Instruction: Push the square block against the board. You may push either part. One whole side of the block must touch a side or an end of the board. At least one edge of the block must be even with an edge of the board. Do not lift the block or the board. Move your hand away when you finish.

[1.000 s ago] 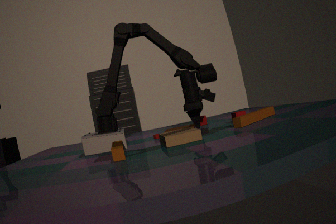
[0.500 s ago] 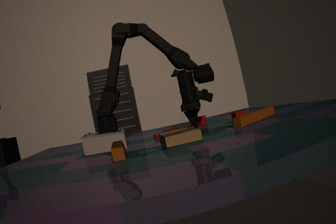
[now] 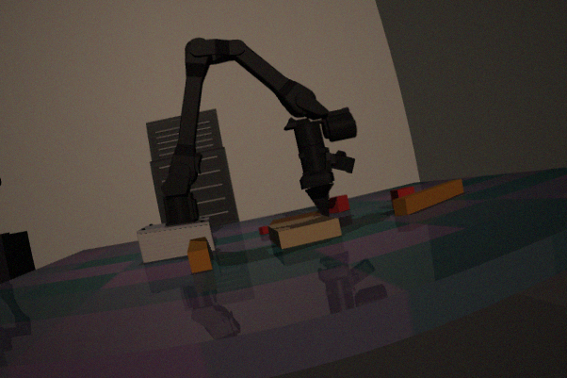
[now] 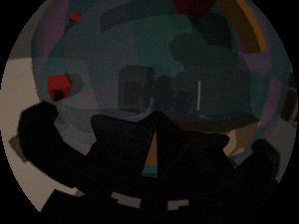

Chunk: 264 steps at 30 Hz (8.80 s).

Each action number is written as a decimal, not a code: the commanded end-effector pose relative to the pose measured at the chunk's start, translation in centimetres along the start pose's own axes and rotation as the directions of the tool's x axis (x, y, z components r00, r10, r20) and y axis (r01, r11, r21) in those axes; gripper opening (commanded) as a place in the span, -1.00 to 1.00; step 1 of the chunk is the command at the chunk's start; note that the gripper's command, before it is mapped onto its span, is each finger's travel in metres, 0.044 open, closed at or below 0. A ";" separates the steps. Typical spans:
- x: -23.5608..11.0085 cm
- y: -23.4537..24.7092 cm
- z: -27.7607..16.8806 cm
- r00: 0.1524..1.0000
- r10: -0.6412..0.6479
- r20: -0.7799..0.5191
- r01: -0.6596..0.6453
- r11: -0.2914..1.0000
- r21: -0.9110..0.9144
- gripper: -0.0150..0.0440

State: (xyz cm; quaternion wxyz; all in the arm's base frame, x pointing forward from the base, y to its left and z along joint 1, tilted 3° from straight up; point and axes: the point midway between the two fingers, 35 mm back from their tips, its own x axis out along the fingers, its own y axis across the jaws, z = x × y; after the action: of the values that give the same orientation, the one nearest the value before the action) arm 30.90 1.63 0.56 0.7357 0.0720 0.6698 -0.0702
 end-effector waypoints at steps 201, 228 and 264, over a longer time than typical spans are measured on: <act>-0.1 -21.6 6.4 1.000 -0.028 -0.007 0.025 0.958 -0.286 -0.49; -2.5 -16.8 3.3 1.000 -0.023 -0.009 0.021 0.977 -0.211 -0.49; 0.2 -17.3 1.2 1.000 -0.024 -0.012 0.021 0.977 -0.211 -0.49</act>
State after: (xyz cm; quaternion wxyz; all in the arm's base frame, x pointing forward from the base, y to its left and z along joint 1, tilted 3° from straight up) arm 29.12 -15.64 0.40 0.7353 -0.0129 0.6776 -0.0082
